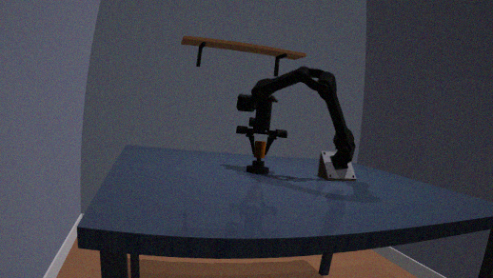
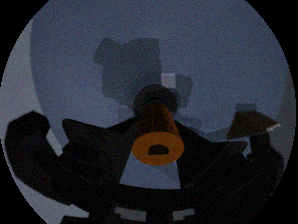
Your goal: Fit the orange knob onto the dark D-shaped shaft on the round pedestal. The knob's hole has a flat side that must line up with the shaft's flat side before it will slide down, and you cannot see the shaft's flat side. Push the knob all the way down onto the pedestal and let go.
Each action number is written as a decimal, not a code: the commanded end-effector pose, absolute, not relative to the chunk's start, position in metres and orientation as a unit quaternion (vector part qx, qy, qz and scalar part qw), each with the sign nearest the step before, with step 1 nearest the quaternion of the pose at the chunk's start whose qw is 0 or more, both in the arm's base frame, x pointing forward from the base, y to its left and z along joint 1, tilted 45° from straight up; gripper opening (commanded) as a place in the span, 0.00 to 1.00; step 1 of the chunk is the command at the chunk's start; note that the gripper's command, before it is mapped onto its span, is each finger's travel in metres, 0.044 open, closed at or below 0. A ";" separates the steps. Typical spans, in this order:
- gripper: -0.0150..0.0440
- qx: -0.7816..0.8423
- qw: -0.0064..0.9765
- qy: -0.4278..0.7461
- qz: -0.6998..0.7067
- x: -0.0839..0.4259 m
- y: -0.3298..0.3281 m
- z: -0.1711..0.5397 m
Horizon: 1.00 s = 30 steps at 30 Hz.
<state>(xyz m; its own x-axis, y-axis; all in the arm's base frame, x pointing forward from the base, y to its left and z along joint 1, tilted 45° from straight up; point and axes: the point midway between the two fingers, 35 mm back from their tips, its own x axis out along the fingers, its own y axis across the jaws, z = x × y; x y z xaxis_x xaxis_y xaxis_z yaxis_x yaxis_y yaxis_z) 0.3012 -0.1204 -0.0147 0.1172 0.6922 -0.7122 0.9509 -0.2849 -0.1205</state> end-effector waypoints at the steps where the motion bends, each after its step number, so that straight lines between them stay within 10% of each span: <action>1: 0.25 0.725 0.183 0.563 -0.352 0.302 -0.120 -0.019; 26: 0.25 0.716 0.215 0.580 -0.322 0.303 -0.111 -0.024; 30: 0.43 0.716 0.215 0.580 -0.322 0.303 -0.111 -0.024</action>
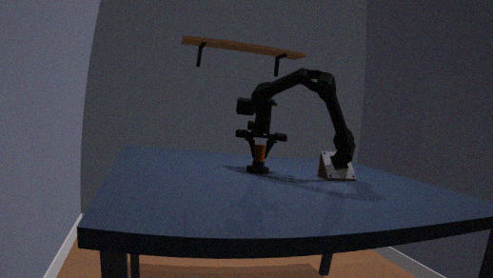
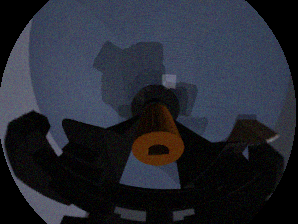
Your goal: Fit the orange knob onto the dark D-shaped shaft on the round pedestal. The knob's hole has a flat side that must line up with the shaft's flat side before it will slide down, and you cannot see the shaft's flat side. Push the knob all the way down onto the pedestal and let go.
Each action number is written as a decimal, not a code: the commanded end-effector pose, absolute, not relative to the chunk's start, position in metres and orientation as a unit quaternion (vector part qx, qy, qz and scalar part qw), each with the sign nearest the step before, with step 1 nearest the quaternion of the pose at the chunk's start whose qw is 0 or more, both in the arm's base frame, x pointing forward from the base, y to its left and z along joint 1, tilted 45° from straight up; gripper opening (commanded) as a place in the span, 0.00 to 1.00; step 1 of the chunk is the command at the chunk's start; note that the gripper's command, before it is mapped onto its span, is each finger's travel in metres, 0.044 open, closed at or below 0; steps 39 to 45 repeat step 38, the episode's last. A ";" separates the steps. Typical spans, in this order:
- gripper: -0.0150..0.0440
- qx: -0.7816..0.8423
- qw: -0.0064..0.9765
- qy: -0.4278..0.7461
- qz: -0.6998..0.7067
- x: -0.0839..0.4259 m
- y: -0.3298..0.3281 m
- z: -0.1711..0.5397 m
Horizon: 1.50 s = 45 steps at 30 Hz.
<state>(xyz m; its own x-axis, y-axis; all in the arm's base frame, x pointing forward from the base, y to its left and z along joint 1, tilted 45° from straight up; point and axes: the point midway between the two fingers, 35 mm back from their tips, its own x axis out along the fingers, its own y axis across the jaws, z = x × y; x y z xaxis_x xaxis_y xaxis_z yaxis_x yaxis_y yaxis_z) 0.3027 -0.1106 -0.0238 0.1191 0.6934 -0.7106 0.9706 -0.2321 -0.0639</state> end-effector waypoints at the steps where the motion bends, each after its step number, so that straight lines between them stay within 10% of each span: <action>1: 0.48 0.716 0.215 0.580 -0.322 0.303 -0.111 -0.024; 13: 1.00 0.716 0.215 0.580 -0.322 0.303 -0.111 -0.024; 45: 1.00 0.716 0.216 0.580 -0.322 0.296 -0.179 0.044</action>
